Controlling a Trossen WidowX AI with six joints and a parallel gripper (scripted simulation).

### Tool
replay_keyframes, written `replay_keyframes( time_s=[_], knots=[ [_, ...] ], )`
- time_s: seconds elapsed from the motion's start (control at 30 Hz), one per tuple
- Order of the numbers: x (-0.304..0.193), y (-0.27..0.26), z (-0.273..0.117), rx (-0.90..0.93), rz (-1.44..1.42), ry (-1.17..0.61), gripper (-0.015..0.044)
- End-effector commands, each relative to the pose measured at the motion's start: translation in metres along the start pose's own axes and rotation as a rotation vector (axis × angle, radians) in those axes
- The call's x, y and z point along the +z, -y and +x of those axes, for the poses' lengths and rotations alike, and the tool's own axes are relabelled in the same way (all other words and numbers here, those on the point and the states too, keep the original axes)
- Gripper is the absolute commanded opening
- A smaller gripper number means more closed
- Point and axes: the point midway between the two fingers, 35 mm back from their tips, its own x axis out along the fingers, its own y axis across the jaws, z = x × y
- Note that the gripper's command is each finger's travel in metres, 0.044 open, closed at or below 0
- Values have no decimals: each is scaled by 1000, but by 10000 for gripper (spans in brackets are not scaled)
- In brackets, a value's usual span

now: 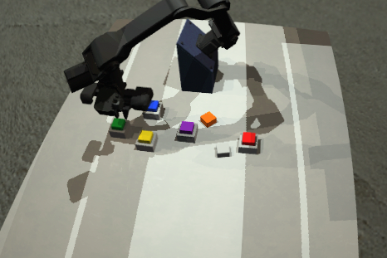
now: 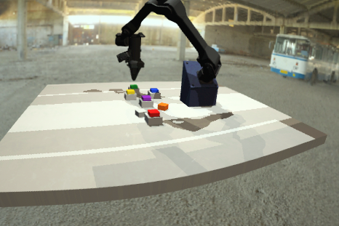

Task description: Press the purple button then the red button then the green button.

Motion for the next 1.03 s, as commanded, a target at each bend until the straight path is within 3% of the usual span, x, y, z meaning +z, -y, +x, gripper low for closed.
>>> replay_keyframes(
  time_s=[0.0, 0.27, 0.47, 0.7, 1.0],
  knots=[
    [30, -58, -23, -30, -16, 13, 204],
    [45, -185, -46, -45, -12, 21, 400],
    [23, -281, -54, -26, -16, 24, 400],
    [-36, -374, -59, 25, -23, 10, 400],
    [-43, -381, -59, 31, -23, 8, 400]
  ],
)
